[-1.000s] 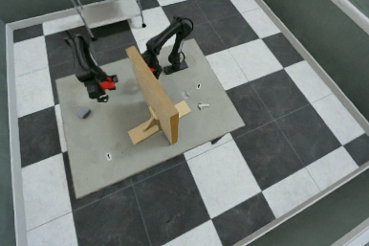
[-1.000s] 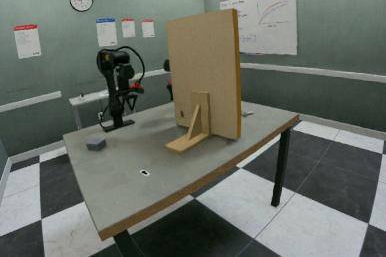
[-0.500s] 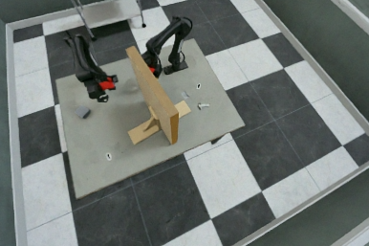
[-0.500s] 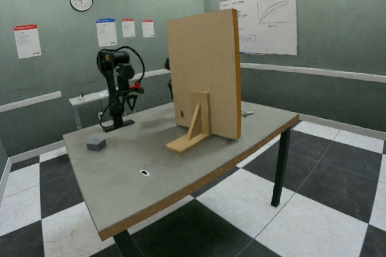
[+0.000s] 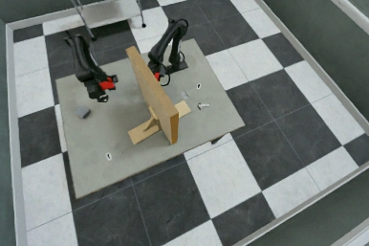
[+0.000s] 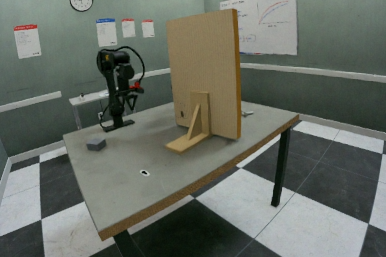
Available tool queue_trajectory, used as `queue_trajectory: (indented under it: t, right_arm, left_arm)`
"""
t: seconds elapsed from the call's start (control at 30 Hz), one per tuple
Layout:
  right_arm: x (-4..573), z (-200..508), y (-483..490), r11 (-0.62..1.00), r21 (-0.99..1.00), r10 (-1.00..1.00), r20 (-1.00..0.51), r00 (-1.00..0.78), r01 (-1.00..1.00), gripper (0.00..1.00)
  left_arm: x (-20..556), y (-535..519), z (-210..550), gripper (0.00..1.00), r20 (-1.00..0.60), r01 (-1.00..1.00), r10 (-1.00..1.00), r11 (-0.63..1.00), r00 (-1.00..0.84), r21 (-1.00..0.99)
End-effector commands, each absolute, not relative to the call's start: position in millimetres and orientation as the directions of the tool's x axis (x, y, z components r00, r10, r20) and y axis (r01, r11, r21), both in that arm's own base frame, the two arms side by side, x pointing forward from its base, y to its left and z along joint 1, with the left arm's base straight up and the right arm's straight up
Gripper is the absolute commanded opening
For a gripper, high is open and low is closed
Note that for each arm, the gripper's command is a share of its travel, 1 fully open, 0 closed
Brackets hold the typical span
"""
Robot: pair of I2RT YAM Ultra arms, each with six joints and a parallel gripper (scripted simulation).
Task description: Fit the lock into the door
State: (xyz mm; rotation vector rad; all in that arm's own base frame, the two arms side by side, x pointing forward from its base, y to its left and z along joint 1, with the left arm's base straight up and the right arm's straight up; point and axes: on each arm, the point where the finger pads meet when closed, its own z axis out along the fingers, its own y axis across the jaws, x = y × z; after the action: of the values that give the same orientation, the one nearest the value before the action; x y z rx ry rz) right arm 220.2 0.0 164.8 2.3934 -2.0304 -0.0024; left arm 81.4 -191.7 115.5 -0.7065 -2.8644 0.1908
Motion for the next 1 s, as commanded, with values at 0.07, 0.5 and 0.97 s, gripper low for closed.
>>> queue_trajectory:
  t: [0.07,0.5,0.97]
  right_arm:
    - [221,172,1,-0.168,-0.008,-0.986,0.001,0.168,-0.986,1.0]
    - [221,172,1,-0.168,-0.008,-0.986,0.001,0.168,-0.986,1.0]
    - [221,172,1,-0.168,-0.008,-0.986,0.001,0.168,-0.986,1.0]
  left_arm:
    - [63,-189,115,0.76,0.325,0.274,0.344,0.931,-0.881,-0.243]
    - [52,-191,118,0.76,0.571,-0.046,0.118,0.963,-0.813,-0.264]
    - [54,-200,131,0.76,0.784,-0.394,-0.09,0.896,-0.614,-0.205]
